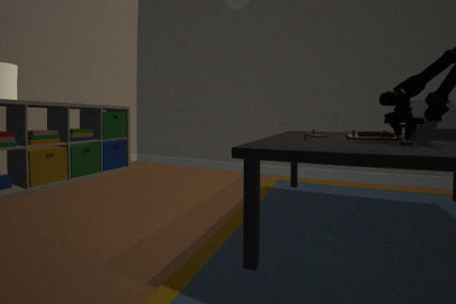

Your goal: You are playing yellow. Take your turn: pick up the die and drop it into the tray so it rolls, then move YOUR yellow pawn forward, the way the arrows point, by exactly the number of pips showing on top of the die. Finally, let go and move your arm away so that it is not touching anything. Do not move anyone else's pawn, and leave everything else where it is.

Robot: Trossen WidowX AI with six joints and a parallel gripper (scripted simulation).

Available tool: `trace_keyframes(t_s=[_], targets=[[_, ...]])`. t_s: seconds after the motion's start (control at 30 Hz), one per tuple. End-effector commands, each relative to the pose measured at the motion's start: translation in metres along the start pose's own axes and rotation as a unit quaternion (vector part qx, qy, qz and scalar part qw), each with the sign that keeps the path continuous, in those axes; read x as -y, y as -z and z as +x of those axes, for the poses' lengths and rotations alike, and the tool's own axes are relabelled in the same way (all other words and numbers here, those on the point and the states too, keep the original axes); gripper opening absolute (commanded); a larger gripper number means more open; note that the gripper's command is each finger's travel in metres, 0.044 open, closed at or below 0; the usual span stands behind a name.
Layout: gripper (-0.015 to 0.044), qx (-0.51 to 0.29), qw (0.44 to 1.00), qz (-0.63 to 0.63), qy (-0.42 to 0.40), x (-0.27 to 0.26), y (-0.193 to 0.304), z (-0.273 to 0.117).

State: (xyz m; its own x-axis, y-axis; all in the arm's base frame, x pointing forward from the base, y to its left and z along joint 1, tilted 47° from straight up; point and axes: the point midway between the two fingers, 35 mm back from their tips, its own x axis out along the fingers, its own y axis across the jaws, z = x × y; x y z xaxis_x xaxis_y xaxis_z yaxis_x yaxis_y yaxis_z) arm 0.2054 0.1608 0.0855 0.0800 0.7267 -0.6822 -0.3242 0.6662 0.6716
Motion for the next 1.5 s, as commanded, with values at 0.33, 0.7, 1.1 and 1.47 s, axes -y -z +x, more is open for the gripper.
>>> trace_keyframes(t_s=[0.33, 0.7, 1.1, 1.47], targets=[[0.0071, -0.001, 1.0, 0.003, 0.002, 0.001, 0.001, 0.002], [0.0, -0.006, 1.0, 0.002, 0.014, 0.01, -0.008, -0.033], [0.0, -0.007, 1.0, 0.002, 0.012, 0.011, -0.011, -0.089], [0.0, -0.002, 1.0, 0.014, 0.004, 0.008, -0.01, -0.12]])
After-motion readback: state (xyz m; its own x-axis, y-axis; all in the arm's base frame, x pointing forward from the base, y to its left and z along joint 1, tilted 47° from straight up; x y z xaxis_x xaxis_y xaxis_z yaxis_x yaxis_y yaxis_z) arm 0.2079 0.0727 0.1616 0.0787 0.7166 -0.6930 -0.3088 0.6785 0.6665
